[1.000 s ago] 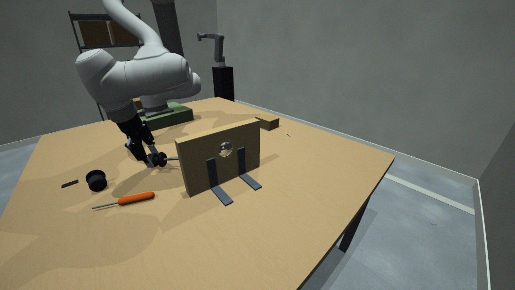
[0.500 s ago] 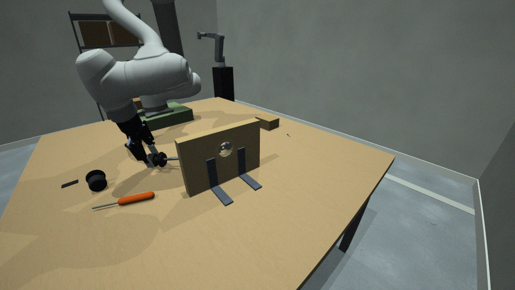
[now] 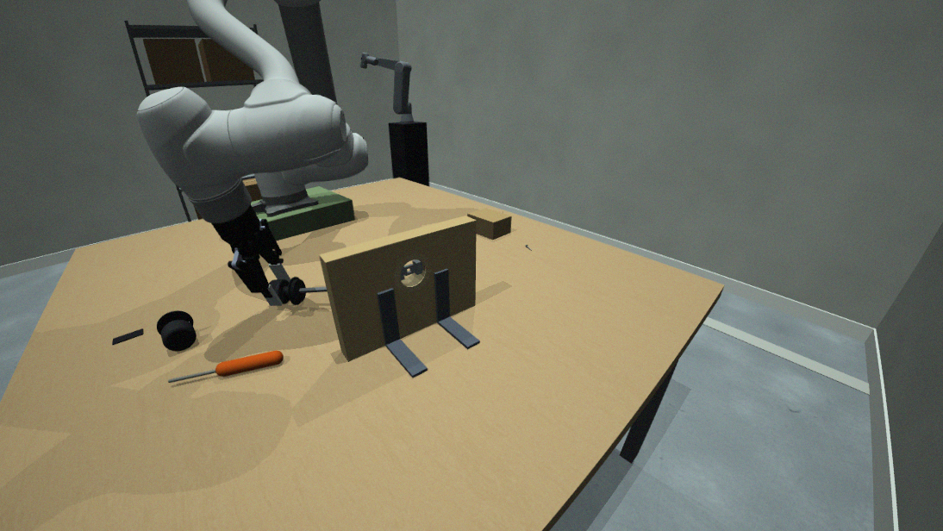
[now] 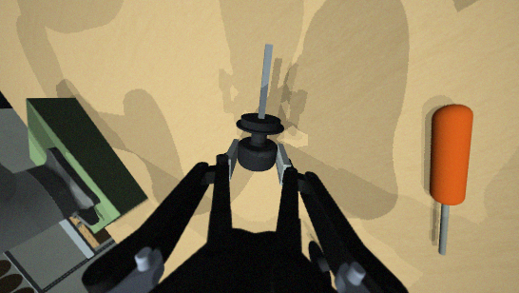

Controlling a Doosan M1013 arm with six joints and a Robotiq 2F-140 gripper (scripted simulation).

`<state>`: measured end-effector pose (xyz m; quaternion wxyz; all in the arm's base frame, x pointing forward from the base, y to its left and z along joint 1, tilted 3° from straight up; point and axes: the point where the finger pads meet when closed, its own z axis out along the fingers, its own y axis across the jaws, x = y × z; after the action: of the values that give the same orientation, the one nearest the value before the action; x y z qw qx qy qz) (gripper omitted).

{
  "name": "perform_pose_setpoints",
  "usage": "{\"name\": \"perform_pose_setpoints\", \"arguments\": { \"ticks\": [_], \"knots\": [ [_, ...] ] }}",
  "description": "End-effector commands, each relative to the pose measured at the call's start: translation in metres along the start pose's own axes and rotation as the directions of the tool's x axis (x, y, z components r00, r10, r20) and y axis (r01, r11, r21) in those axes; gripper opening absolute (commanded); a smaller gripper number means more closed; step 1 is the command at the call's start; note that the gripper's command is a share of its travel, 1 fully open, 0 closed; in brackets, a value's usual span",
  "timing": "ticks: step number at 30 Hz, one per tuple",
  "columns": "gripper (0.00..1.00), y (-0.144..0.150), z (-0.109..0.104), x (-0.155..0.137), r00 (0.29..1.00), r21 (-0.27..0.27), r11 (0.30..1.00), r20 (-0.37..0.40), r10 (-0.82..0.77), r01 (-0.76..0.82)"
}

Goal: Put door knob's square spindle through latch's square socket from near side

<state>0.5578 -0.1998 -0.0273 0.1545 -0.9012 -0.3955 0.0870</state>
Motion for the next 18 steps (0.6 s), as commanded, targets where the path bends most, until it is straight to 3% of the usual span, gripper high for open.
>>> {"name": "perform_pose_setpoints", "arguments": {
  "ticks": [1, 18],
  "knots": [
    [0.42, -0.001, -0.004, 0.0, 1.0, 0.0, 1.0, 0.0, 0.0, 0.0],
    [0.42, -0.011, -0.03, 0.0, 1.0, 0.0, 1.0, 0.0, 0.0, 0.0]
  ]
}}
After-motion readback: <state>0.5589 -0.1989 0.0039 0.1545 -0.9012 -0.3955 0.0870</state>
